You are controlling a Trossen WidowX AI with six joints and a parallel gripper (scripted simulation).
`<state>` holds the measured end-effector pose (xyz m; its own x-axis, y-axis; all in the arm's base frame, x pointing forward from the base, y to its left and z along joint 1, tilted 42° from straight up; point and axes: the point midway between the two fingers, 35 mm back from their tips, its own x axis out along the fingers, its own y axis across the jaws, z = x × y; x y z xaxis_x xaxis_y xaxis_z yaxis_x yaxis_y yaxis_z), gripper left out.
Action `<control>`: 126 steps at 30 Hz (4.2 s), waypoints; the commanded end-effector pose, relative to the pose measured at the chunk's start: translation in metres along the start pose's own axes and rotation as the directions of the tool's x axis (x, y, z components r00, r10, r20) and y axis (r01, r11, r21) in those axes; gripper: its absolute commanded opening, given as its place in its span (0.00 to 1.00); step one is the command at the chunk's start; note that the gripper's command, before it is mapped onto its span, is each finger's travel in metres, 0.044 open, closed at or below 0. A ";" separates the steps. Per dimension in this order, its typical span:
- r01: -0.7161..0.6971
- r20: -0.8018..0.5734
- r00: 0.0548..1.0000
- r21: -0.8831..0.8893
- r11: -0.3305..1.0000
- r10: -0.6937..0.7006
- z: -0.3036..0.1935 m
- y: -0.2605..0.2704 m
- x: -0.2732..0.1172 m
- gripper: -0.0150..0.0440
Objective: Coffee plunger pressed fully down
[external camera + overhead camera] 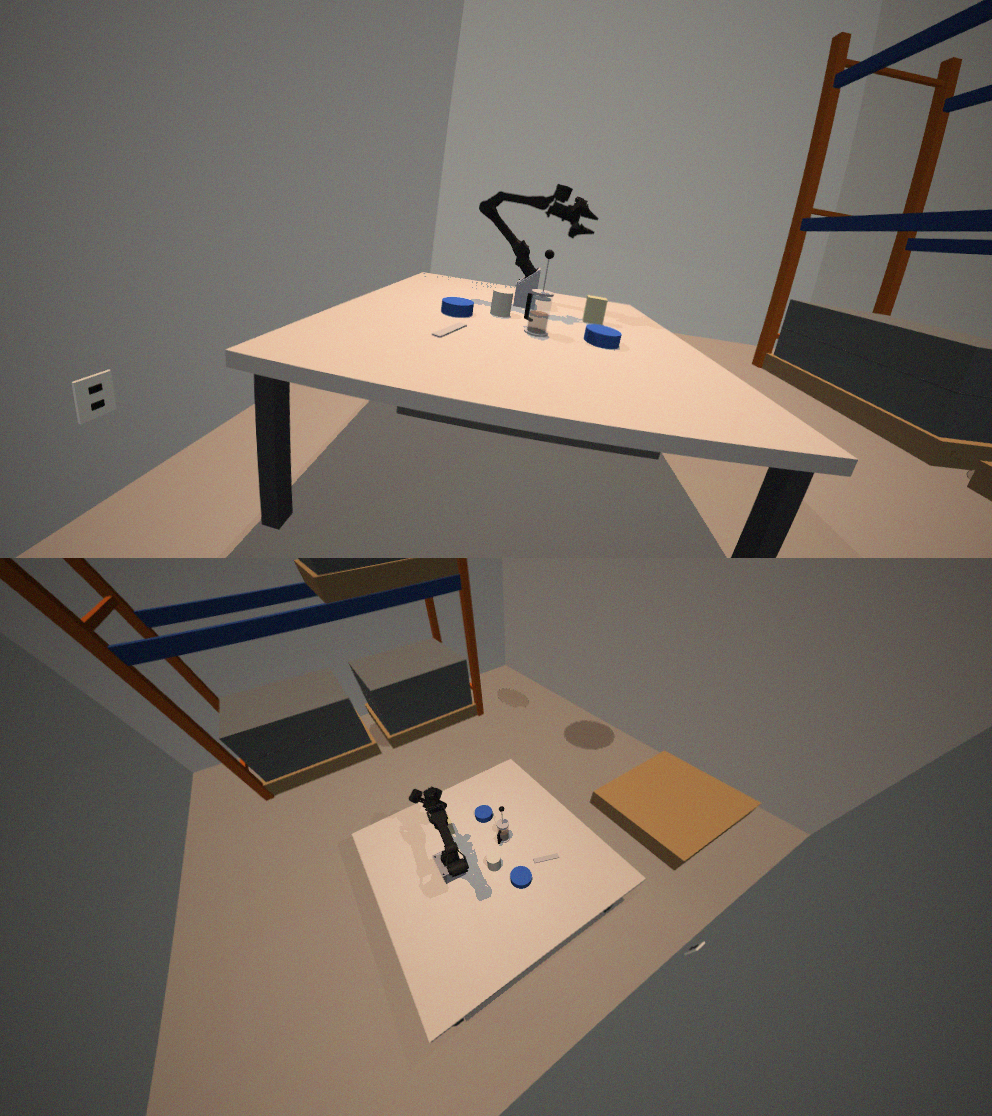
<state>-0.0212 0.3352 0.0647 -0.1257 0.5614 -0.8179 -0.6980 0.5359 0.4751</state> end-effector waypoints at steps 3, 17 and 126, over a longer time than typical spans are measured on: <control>0.038 0.046 0.998 -0.014 0.999 -0.037 0.013 -0.009 -0.001 1.00; 0.741 0.453 0.596 0.006 0.671 -0.663 0.147 -0.166 -0.083 1.00; 0.966 0.399 0.190 0.086 0.243 -0.897 0.122 -0.375 -0.125 0.47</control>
<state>0.3457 0.1560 0.0485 0.9043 -0.0926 -0.4166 -0.2148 0.7447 -0.6319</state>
